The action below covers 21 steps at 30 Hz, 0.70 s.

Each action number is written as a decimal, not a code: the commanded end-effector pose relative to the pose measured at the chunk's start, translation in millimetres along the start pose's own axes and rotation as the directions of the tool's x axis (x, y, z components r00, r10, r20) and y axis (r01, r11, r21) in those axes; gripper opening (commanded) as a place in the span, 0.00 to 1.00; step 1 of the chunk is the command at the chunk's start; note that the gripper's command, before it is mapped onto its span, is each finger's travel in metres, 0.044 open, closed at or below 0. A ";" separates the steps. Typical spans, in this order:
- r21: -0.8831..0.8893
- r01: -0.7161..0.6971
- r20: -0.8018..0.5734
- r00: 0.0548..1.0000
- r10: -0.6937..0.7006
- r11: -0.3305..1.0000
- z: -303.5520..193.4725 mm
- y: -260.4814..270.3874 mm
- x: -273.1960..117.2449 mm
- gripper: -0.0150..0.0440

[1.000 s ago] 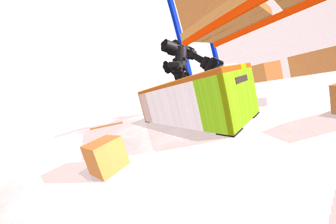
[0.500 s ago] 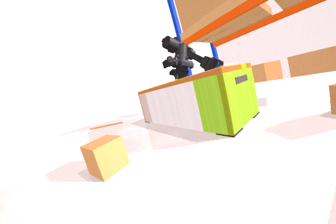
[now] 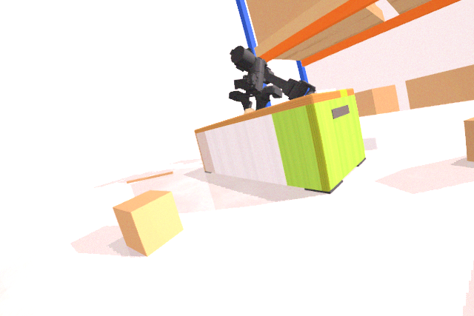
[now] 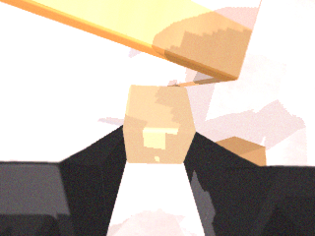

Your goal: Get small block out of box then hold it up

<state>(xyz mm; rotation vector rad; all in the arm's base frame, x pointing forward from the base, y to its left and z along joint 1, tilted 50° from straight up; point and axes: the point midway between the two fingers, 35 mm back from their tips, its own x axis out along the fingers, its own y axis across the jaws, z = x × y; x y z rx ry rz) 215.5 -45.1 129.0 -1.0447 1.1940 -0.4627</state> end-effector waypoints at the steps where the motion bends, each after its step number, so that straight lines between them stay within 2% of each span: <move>1: -0.186 0.017 0.006 1.000 -0.016 0.982 2.8 -2.8 -4.7 0.25; 10: -0.542 0.038 0.006 0.999 -0.041 0.839 4.3 -4.7 -11.3 0.25; 21: -0.865 0.047 0.011 0.997 -0.075 0.500 6.7 -7.5 -19.8 0.25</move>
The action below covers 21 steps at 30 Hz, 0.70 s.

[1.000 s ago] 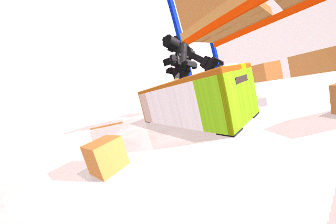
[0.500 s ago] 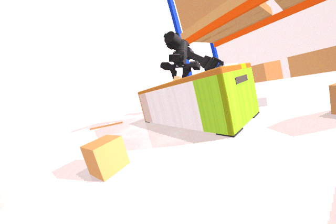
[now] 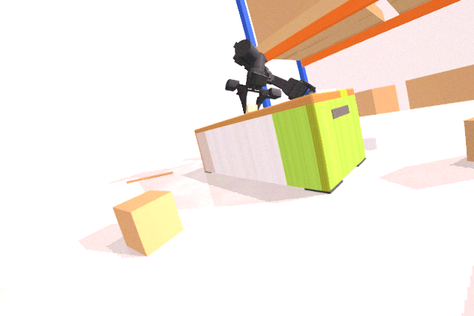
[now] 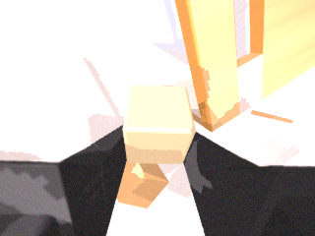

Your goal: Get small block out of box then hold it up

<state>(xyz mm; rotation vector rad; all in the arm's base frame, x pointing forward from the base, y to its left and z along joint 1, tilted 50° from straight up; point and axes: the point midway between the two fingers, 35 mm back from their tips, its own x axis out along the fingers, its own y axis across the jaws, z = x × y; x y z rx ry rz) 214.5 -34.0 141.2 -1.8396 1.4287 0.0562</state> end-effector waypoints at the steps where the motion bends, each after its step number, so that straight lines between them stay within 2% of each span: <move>1: -0.185 0.018 -0.008 1.000 -0.019 0.983 -0.6 -4.6 -4.9 0.25; 10: -0.542 0.024 -0.025 0.999 -0.044 0.840 -1.5 -8.4 -12.1 0.25; 21: -0.864 0.002 -0.044 0.996 -0.080 0.503 -2.4 -13.6 -21.2 0.25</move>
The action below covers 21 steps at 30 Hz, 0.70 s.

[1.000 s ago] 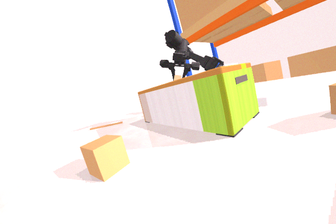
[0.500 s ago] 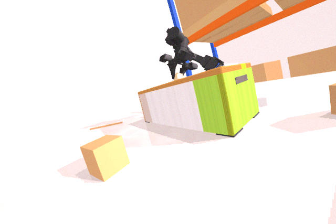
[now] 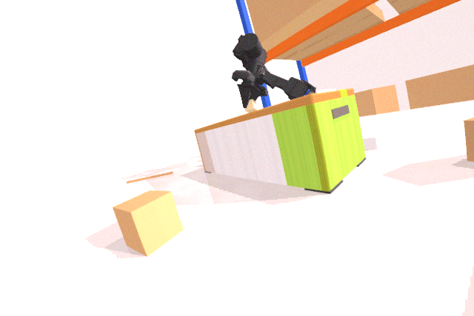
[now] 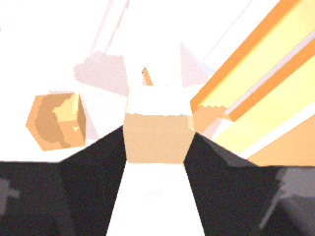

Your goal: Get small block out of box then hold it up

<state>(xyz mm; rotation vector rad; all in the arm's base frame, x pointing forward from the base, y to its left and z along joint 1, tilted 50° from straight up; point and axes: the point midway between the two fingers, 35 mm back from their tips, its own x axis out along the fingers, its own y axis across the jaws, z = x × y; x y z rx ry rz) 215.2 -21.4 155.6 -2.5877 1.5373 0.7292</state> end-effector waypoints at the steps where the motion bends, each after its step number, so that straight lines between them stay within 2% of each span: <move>1: -0.184 0.006 -0.022 1.000 -0.010 0.983 -4.5 -2.9 -5.1 0.25; 10: -0.516 -0.010 -0.054 0.998 -0.020 0.857 -8.8 -5.3 -12.1 0.25; 21: -0.522 -0.011 -0.054 0.998 -0.020 0.853 -8.9 -5.3 -12.2 0.25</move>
